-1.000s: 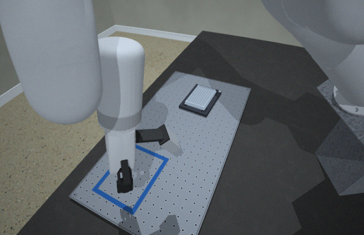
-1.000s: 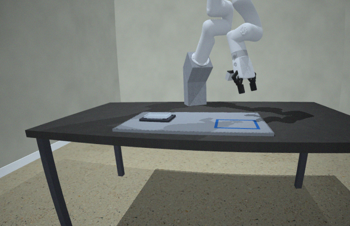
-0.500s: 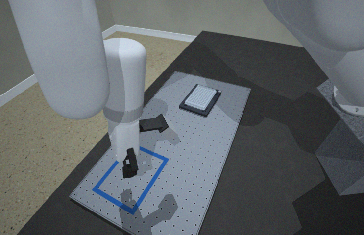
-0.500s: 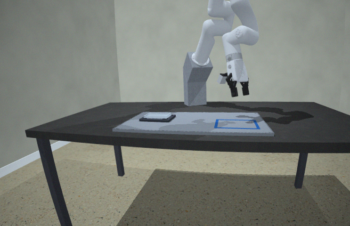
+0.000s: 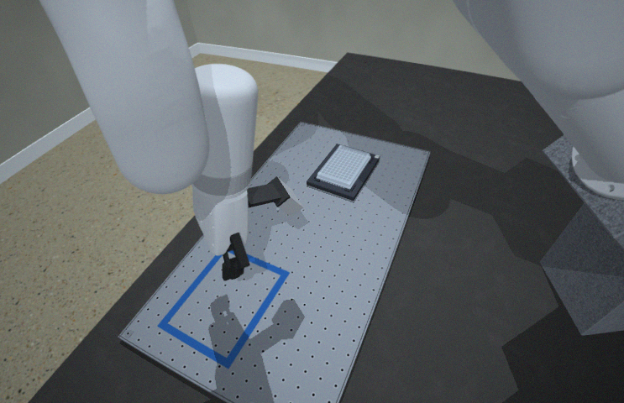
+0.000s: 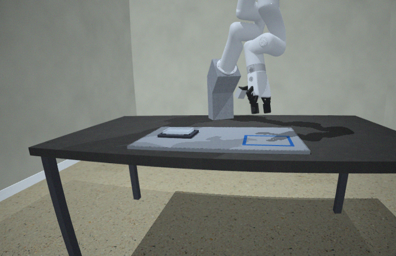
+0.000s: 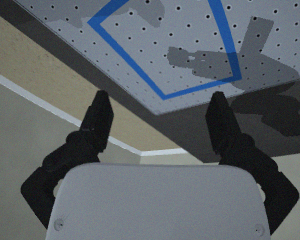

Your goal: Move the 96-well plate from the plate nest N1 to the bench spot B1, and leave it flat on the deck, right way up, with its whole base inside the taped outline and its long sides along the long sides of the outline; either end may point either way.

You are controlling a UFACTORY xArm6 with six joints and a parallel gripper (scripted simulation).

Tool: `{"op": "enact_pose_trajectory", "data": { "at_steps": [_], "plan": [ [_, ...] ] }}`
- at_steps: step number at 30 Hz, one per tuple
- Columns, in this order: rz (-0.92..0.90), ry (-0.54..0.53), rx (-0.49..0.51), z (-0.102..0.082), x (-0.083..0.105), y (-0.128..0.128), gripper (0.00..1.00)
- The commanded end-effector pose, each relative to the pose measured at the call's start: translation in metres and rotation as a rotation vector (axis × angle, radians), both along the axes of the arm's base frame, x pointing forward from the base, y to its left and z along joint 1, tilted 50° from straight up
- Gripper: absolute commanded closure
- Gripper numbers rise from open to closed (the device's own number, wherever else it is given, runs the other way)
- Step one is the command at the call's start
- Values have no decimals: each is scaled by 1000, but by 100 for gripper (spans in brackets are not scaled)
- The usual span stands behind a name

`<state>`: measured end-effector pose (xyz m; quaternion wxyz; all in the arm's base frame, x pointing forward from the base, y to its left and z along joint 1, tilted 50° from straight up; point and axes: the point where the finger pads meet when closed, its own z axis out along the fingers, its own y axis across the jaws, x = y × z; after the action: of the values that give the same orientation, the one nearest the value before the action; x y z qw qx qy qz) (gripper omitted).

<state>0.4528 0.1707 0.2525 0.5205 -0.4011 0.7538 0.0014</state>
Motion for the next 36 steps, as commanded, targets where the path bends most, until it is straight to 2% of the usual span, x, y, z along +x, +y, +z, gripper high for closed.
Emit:
{"op": "enact_pose_trajectory", "data": {
  "at_steps": [1,3,6,10,13,15,18,24,26,31,36],
  "plan": [
    [2,-10,-12,-3,12,-13,0],
    [2,-10,-12,-3,12,-13,0],
    [9,-39,-85,-7,19,-25,0],
    [9,-39,-85,-13,30,-41,0],
    [9,-39,-85,-14,31,-43,0],
    [19,-57,-148,-17,35,-52,0],
    [20,-59,-154,-21,41,-64,0],
    [20,-59,-155,-25,46,-74,0],
    [36,-72,-218,-29,49,-83,0],
    [36,-72,-220,-38,58,-105,0],
    [47,-75,-252,-40,59,-110,0]
  ]
}}
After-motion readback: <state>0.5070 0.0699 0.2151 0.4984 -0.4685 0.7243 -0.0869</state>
